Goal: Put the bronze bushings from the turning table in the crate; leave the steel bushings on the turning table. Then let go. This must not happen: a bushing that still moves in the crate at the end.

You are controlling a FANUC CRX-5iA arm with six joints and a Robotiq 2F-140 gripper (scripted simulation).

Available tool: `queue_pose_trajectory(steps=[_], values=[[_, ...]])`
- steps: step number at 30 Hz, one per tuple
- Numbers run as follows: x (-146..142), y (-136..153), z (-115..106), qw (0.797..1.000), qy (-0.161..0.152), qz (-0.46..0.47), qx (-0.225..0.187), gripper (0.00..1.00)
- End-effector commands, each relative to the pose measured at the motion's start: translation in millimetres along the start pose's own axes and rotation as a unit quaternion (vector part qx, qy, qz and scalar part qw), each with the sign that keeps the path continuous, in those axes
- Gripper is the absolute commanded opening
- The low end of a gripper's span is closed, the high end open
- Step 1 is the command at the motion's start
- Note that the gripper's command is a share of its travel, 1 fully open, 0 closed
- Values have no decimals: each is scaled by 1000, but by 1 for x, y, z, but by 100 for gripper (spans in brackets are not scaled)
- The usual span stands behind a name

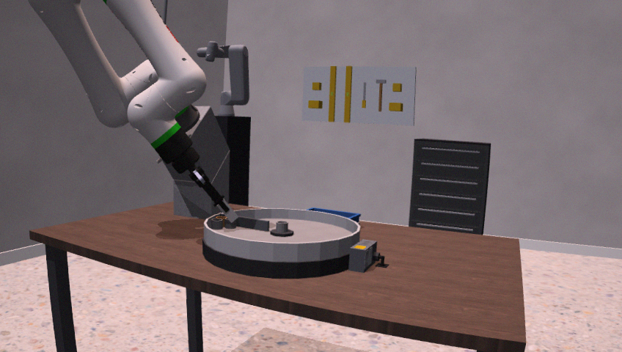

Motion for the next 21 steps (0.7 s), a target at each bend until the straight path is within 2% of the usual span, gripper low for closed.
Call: queue_pose_trajectory(steps=[1,8,21], values=[[-1,0,0,1000,-1,0,0,0],[0,-4,-4,1000,-1,0,0,0],[6,-32,-39,1000,-1,0,0,0]])
Point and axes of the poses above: the point where the finger pads meet when closed, its own z axis out along the fingers, its own x axis across the jaws, y = z × x, the point moved 1 cm from there along -z, back along the fingers, and after that the axes turned 13 degrees about -z, right-handed, at the moved point
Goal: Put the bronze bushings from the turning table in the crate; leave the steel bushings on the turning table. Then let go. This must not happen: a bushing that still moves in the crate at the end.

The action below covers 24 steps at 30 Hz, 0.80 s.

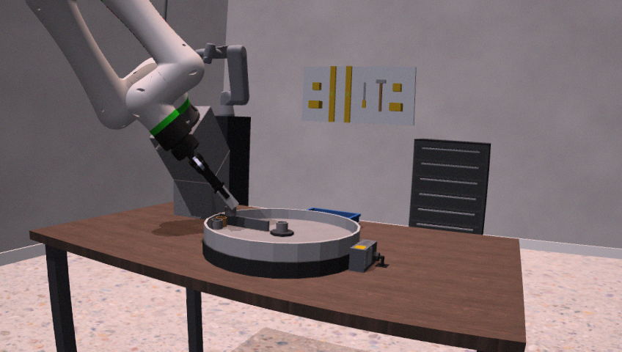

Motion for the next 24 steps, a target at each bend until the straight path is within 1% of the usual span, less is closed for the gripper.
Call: queue_pose_trajectory(steps=[1,6,24], values=[[1,-11,-13,1000,-5,1,-9,0],[2,-17,-20,1000,-5,1,-9,0],[2,-17,-20,1000,-5,1,-9,0]])
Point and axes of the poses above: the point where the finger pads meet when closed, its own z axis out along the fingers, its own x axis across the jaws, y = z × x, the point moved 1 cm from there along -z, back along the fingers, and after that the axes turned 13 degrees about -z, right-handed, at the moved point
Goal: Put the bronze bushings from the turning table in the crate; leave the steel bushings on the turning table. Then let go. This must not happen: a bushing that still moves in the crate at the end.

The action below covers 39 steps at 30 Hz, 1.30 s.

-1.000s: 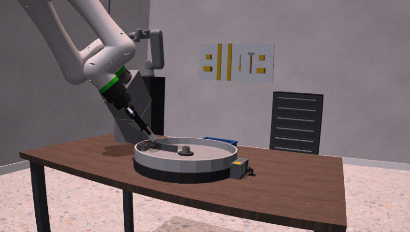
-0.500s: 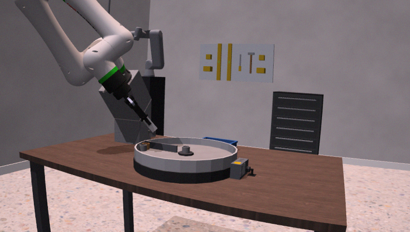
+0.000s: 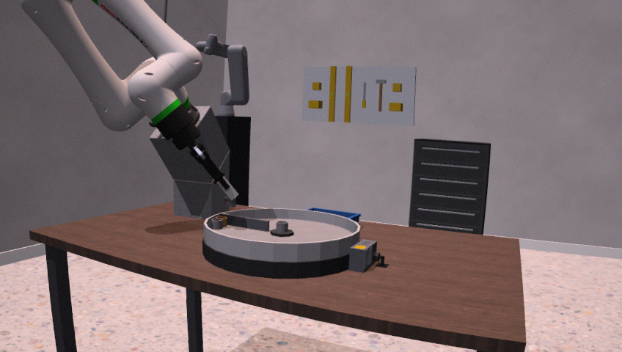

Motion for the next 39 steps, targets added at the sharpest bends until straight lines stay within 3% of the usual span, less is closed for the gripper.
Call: queue_pose_trajectory(steps=[1,24,39], values=[[0,0,0,1000,0,0,0,0],[5,-3,3,1000,-5,-6,1,0],[100,-62,68,987,-99,-121,21,0]])
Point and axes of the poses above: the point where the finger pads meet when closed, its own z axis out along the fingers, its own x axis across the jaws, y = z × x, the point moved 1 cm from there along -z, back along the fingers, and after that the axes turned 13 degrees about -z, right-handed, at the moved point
